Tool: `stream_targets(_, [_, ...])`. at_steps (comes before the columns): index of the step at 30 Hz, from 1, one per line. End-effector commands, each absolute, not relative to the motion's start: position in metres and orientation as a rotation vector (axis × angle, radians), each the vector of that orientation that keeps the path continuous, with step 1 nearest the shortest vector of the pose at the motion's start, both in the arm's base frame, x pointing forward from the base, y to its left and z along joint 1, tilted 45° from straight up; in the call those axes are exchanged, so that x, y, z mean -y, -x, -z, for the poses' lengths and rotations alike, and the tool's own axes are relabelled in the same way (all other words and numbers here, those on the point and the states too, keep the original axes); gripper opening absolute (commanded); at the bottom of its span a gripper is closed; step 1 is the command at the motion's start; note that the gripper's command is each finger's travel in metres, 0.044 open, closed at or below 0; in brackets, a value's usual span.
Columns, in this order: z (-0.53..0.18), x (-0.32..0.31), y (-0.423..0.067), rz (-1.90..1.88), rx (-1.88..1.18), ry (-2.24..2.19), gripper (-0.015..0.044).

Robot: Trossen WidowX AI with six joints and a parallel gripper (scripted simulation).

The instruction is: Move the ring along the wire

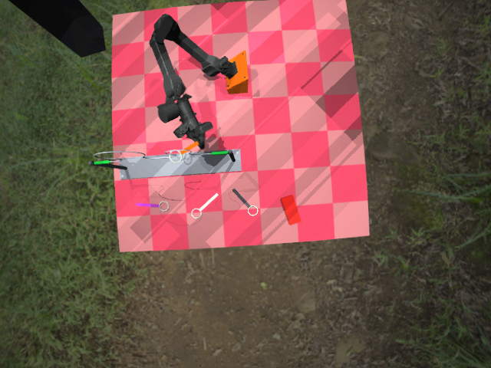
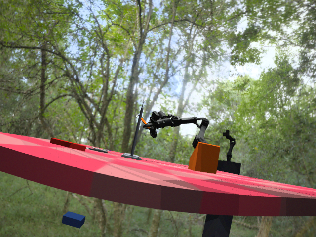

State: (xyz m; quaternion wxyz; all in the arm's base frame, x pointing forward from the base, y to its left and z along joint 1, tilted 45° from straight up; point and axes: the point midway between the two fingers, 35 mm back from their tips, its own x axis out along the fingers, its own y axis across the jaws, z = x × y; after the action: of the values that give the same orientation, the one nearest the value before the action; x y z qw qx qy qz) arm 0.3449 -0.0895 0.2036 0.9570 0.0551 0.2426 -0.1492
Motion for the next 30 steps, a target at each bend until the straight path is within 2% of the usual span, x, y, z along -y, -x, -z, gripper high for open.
stream_targets(1, [-0.209,0.076,-0.348,0.272,-0.478,-0.19,-0.015])
stream_targets(30, [-0.256,-0.005,-0.363,0.077,-0.422,-0.838,-0.015])
